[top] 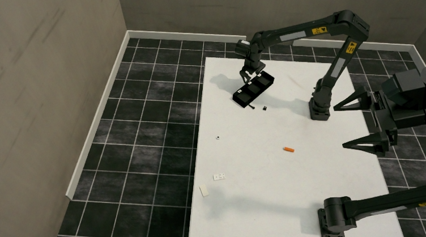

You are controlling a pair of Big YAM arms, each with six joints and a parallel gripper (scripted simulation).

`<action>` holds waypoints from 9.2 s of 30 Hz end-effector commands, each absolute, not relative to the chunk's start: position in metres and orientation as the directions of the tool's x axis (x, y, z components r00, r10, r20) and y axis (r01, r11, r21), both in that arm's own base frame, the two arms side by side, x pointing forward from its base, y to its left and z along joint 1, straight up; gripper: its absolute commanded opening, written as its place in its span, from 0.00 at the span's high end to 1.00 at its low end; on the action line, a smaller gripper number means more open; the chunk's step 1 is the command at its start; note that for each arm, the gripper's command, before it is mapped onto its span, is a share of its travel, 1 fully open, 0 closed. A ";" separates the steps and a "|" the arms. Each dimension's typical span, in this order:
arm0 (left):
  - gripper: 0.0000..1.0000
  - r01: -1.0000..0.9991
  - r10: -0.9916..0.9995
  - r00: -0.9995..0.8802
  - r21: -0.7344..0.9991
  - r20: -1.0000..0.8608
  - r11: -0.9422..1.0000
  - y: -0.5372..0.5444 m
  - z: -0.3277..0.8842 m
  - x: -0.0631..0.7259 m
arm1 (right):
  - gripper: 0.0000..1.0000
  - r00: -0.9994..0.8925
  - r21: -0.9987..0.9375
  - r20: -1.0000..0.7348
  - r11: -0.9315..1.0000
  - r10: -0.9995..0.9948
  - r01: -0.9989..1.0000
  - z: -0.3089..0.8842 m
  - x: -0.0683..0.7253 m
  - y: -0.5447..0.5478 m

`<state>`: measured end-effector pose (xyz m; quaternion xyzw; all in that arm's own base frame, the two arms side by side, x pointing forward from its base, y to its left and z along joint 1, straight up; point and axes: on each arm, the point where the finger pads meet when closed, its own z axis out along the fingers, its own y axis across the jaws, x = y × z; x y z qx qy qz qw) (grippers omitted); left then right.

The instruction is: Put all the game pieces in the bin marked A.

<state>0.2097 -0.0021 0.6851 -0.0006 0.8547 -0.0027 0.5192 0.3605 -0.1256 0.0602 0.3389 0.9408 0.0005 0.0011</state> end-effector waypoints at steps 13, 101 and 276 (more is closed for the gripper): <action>0.00 0.000 0.000 -0.434 0.000 -0.901 1.000 0.000 0.698 0.198 | 0.00 -0.761 0.007 -0.022 0.761 0.649 0.649 0.064 0.360 -0.130; 0.00 0.000 0.000 -0.434 0.000 -0.901 1.000 0.000 0.698 0.198 | 0.61 -0.958 0.005 -0.054 0.960 -0.280 -0.281 0.130 0.452 0.186; 0.00 0.000 0.000 -0.434 0.000 -0.901 1.000 0.000 0.698 0.198 | 0.80 -0.959 0.015 -0.035 0.960 -0.280 -0.281 0.000 0.502 0.419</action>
